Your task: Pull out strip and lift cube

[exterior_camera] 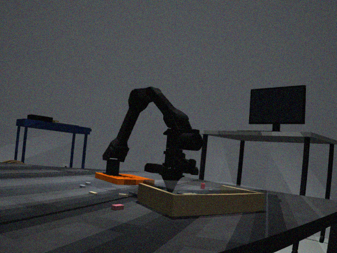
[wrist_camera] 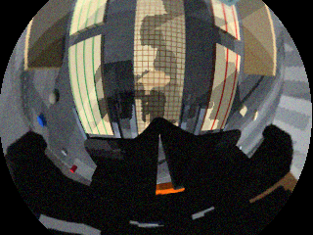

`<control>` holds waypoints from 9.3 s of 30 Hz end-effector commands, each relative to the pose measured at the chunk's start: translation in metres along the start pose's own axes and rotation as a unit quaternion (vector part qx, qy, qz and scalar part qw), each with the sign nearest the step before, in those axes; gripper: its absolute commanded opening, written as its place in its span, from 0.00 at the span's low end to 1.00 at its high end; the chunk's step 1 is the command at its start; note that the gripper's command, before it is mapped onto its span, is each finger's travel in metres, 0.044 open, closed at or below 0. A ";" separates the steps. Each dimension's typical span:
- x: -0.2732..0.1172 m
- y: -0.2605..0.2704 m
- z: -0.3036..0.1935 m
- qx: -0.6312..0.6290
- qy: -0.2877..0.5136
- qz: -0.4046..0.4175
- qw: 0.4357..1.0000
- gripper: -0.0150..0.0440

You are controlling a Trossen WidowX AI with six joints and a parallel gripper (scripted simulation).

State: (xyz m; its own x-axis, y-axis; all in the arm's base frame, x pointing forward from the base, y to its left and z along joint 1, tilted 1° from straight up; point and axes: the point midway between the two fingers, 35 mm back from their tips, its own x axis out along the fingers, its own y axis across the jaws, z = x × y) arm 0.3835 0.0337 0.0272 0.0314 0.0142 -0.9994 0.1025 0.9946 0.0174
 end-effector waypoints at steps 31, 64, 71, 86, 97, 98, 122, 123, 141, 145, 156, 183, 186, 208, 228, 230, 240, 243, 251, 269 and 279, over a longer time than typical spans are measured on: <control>0.003 0.000 -0.012 0.003 -0.001 -0.001 1.000 0.25; 0.006 0.000 -0.062 0.003 0.002 -0.001 1.000 0.25; 0.007 0.000 -0.074 0.003 0.002 -0.001 1.000 0.25; 0.007 0.001 -0.096 0.003 0.003 -0.001 1.000 0.25; 0.007 0.001 -0.113 0.003 0.004 -0.001 1.000 0.25; 0.007 0.001 -0.114 0.003 0.004 -0.001 1.000 0.25; 0.007 0.001 -0.150 0.003 0.005 0.000 1.000 0.25; 0.007 0.001 -0.151 0.003 0.005 0.000 1.000 0.25; 0.007 0.001 -0.179 0.003 0.007 0.000 1.000 0.25; 0.007 0.001 -0.184 0.003 0.007 0.000 1.000 0.25; 0.007 0.001 -0.184 0.003 0.007 0.000 1.000 0.25; -0.006 0.004 -0.175 0.002 -0.004 0.003 1.000 0.25; -0.037 0.004 -0.174 0.003 0.005 0.000 1.000 0.25; -0.044 0.004 -0.102 0.005 0.003 0.000 1.000 1.00; -0.053 0.007 -0.026 0.005 0.000 0.000 1.000 1.00; -0.054 0.007 -0.019 0.005 -0.001 0.000 1.000 1.00; -0.059 0.007 0.020 0.005 -0.002 0.000 1.000 1.00; -0.061 0.006 0.031 0.005 -0.003 0.000 1.000 1.00; -0.057 0.006 0.038 0.005 -0.003 0.000 1.000 0.78; -0.027 0.006 0.039 0.005 -0.003 0.000 1.000 0.68; -0.011 0.006 0.038 0.005 -0.003 0.000 1.000 0.68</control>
State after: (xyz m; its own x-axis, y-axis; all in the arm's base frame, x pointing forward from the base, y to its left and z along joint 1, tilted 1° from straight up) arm 0.4222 0.0350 0.0445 0.0379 0.0104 -0.9992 0.1178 0.9929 0.0148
